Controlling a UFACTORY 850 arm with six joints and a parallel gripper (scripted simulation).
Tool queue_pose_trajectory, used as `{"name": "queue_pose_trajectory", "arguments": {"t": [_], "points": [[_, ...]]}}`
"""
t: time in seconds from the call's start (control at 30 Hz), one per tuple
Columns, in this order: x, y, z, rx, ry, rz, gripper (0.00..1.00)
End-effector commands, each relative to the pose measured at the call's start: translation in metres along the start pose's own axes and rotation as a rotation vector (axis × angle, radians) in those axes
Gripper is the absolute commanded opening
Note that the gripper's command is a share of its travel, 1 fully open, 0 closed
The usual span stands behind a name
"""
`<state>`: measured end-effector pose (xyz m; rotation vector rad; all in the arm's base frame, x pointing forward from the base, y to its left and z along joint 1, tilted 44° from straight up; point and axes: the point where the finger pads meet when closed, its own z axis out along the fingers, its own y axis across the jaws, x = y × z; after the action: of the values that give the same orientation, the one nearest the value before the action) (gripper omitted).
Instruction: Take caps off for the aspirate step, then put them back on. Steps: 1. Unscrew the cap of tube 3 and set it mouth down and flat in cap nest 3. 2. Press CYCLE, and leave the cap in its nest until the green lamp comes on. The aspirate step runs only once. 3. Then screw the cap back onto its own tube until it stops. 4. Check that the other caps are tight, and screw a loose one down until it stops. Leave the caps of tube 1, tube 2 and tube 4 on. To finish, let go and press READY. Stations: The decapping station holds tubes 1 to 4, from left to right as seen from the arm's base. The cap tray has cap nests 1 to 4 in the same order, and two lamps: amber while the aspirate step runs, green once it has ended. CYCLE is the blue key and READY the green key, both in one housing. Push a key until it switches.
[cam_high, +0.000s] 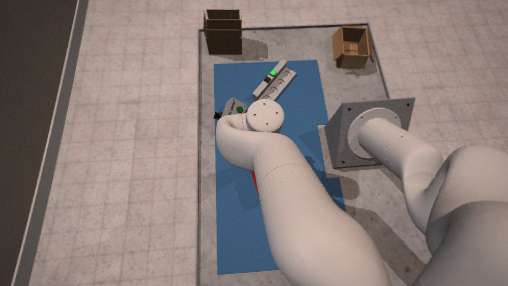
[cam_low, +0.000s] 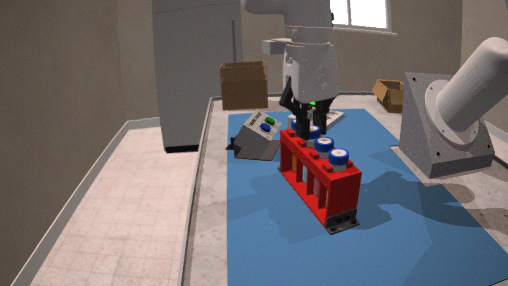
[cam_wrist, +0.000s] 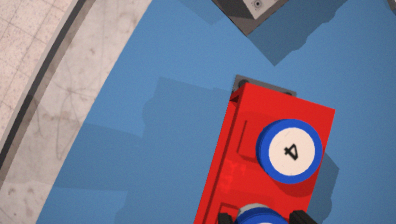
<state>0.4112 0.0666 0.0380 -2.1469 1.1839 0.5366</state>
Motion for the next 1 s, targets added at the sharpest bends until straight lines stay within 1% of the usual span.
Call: {"name": "queue_pose_trajectory", "arguments": {"t": [0.0,0.3,0.37,0.57,0.77,0.8,0.97], "points": [[0.0002,-0.0006,-0.0001,-0.003,-0.001,0.151,0.0],[0.0002,-0.0006,0.0003,-0.003,0.0,0.451,0.0],[0.0002,-0.0006,0.0003,-0.003,0.0,0.451,0.0],[0.0002,-0.0006,0.0006,-0.003,0.0,0.651,0.0],[0.0002,-0.0006,0.0006,-0.003,0.0,0.669,0.0],[0.0002,-0.0006,0.0006,-0.003,0.0,0.669,0.46],[0.0002,-0.0006,0.0007,-0.003,0.0,0.669,0.46]]}}
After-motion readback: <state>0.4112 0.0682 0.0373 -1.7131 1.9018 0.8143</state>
